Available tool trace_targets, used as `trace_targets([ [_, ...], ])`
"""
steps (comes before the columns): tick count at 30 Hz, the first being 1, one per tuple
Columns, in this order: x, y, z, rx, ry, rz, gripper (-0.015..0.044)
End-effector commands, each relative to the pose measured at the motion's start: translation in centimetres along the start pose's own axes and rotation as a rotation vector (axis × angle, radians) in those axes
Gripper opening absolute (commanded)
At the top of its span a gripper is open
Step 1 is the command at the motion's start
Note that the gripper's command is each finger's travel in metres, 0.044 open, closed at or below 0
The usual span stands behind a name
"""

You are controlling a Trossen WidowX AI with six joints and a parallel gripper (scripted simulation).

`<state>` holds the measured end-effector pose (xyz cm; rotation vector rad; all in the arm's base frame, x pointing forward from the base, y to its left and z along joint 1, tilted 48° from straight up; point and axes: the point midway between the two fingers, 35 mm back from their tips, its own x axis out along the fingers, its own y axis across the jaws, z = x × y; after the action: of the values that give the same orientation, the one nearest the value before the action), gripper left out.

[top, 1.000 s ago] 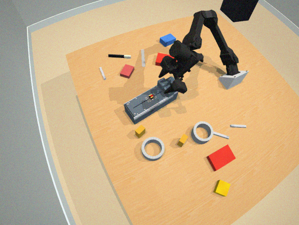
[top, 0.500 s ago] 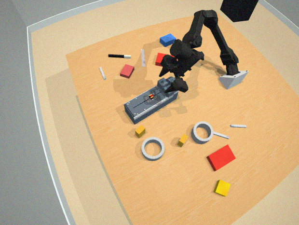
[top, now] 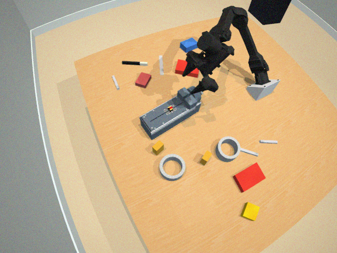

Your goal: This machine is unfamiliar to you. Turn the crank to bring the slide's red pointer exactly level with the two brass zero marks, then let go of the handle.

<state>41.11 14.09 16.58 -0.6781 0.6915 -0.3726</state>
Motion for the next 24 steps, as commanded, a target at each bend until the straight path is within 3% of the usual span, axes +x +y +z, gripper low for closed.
trace_targets([
  [1, -1.3, -1.2, -1.1, -0.056, -0.013, 0.038, 0.044],
  [17, -5.0, -4.3, -6.4, -0.257, -0.085, 0.155, 0.044],
  [24, -5.0, -4.5, -7.1, -0.273, -0.092, 0.165, 0.044],
])
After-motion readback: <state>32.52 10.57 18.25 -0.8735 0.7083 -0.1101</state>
